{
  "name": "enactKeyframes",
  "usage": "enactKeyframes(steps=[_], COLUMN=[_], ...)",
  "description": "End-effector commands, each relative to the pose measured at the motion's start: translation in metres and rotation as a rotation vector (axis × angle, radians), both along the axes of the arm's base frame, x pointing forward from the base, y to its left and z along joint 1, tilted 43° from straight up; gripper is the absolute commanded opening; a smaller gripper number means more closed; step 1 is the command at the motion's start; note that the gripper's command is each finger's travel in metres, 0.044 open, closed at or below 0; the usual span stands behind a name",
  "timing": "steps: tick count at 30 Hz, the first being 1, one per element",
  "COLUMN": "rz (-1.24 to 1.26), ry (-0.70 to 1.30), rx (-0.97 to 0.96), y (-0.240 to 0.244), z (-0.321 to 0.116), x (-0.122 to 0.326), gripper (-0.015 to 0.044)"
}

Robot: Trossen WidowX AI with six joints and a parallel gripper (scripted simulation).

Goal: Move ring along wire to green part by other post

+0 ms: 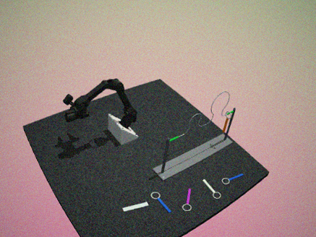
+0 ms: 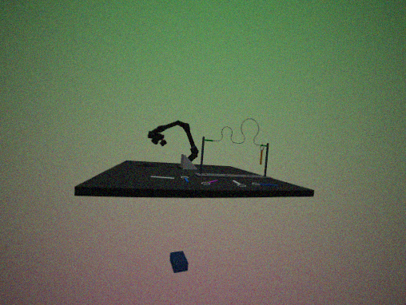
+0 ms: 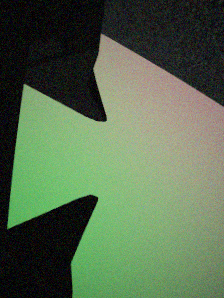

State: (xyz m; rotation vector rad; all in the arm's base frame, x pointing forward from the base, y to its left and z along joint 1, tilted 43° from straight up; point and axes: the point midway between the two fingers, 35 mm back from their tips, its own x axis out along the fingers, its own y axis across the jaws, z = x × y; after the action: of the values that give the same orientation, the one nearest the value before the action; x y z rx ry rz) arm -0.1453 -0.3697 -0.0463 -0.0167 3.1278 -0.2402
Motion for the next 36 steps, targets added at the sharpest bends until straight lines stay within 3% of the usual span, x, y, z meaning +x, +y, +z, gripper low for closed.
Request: enactKeyframes(steps=[1, 9, 36], rz=[0.002, 0.087, 0.222], ry=[0.000, -0.035, -0.489], rx=[-0.002, -0.169, -0.929], y=[0.000, -0.020, -0.039], z=[0.000, 0.012, 0.087], x=[0.001, 0.041, 0.200], gripper=[0.0374, 0.0164, 0.0160])
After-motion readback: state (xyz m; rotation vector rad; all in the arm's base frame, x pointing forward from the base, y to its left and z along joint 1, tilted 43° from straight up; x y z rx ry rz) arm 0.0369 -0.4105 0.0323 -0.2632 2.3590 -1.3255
